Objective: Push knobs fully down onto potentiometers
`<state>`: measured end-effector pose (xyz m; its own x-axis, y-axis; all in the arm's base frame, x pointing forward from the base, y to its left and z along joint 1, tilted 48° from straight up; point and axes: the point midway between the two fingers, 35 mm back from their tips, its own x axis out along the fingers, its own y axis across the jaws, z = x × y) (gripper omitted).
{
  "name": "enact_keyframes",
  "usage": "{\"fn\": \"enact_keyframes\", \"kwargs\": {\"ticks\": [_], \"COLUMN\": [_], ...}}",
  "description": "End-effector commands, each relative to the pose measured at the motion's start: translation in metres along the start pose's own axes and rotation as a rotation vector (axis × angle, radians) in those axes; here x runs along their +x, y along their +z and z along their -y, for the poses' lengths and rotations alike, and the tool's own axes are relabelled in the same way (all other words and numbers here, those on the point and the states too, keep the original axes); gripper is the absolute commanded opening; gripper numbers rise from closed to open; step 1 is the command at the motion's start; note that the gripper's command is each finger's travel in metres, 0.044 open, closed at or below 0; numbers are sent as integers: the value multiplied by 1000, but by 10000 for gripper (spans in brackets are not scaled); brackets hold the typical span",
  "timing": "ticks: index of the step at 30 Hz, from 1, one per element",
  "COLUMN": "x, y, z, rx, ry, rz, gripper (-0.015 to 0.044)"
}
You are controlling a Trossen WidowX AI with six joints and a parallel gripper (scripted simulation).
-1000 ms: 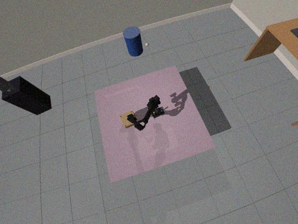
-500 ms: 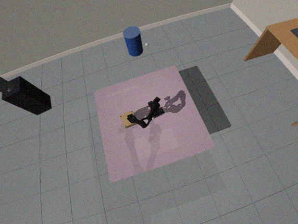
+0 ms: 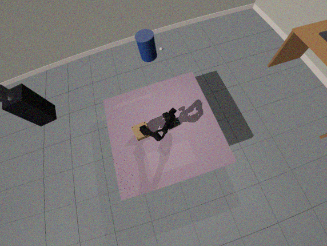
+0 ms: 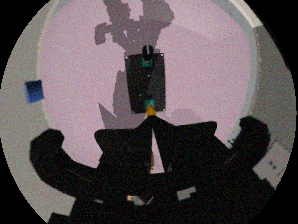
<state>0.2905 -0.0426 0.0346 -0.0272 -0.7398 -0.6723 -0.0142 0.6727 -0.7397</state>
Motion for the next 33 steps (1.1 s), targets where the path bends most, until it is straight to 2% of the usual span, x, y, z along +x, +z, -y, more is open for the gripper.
{"fn": "enact_keyframes", "kwargs": {"ticks": [1, 33], "x": [6, 16], "y": [-1, -1], "z": [0, 1], "rx": [-5, -4], "ry": [-5, -6], "rz": [-2, -2], "gripper": [0, 0]}}
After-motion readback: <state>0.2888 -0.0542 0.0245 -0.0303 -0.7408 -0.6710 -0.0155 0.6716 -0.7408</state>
